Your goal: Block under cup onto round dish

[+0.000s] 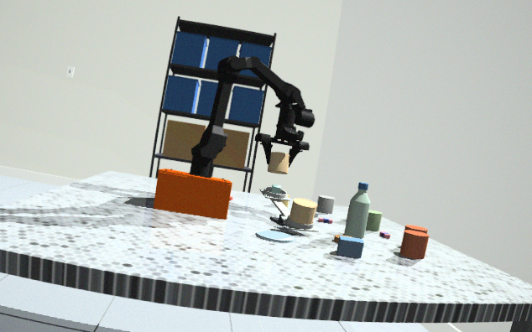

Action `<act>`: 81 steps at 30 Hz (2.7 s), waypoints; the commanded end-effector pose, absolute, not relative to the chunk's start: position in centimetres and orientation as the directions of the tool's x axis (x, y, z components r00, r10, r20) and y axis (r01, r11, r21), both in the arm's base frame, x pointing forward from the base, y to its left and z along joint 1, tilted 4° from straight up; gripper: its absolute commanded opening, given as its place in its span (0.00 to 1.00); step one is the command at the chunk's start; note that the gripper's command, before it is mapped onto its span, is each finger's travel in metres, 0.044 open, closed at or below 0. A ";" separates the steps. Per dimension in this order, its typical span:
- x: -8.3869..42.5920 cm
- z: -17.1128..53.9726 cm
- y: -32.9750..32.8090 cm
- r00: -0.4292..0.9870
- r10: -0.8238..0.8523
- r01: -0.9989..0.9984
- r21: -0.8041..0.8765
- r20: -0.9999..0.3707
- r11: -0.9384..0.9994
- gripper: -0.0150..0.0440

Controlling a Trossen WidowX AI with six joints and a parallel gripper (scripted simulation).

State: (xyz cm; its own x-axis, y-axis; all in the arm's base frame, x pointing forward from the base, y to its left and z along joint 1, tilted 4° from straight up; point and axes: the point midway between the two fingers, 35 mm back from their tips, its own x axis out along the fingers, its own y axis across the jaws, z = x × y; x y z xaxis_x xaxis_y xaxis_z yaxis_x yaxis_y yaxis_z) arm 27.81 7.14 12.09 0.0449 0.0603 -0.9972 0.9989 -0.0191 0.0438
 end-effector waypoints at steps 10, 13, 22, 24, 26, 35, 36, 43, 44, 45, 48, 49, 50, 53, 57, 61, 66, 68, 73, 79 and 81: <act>28.2 9.3 11.5 0.052 0.065 0.999 0.051 -0.997 -0.018 0.25; 27.9 7.7 14.0 0.055 0.069 0.998 0.054 -0.996 -0.017 0.25; 26.1 3.8 20.0 0.062 0.081 0.998 0.061 -0.995 -0.016 0.25; 26.1 3.8 20.0 0.062 0.081 0.998 0.061 -0.995 -0.016 0.25; 26.1 3.5 20.0 0.062 0.081 0.998 0.061 -0.995 -0.016 0.25; 26.3 -0.1 20.3 0.061 0.081 0.998 0.060 -0.995 -0.016 0.25; 26.3 -0.1 20.3 0.061 0.081 0.998 0.060 -0.995 -0.016 0.25; 26.4 -0.6 20.3 0.061 0.081 0.998 0.060 -0.995 -0.016 0.25; 26.4 -0.8 20.3 0.061 0.081 0.998 0.060 -0.995 -0.016 0.25; 26.4 -1.0 20.3 0.061 0.081 0.998 0.060 -0.995 -0.016 0.25; 26.4 -1.5 20.4 0.061 0.081 0.998 0.060 -0.995 -0.016 0.25; 26.4 -1.6 20.4 0.061 0.081 0.998 0.060 -0.995 -0.016 0.25; 26.4 -1.8 20.4 0.061 0.081 0.998 0.060 -0.995 -0.016 0.25; 26.4 -1.5 20.4 0.061 0.087 0.998 0.060 -0.994 -0.012 0.30; 26.4 -1.5 20.4 0.061 0.087 0.998 0.060 -0.994 -0.012 0.48; 26.4 -1.5 20.4 0.061 0.087 0.998 0.060 -0.994 -0.012 0.65; 26.4 -1.5 20.4 0.061 0.087 0.998 0.060 -0.994 -0.012 0.88; 26.4 -1.2 20.4 0.061 0.086 0.998 0.060 -0.994 -0.012 0.97; 26.1 3.8 20.0 0.062 0.081 0.998 0.061 -0.995 -0.016 1.00; 26.2 3.9 20.0 0.065 0.086 0.998 0.064 -0.994 -0.015 0.96; 26.7 4.5 20.4 0.094 0.121 0.996 0.093 -0.988 -0.011 0.87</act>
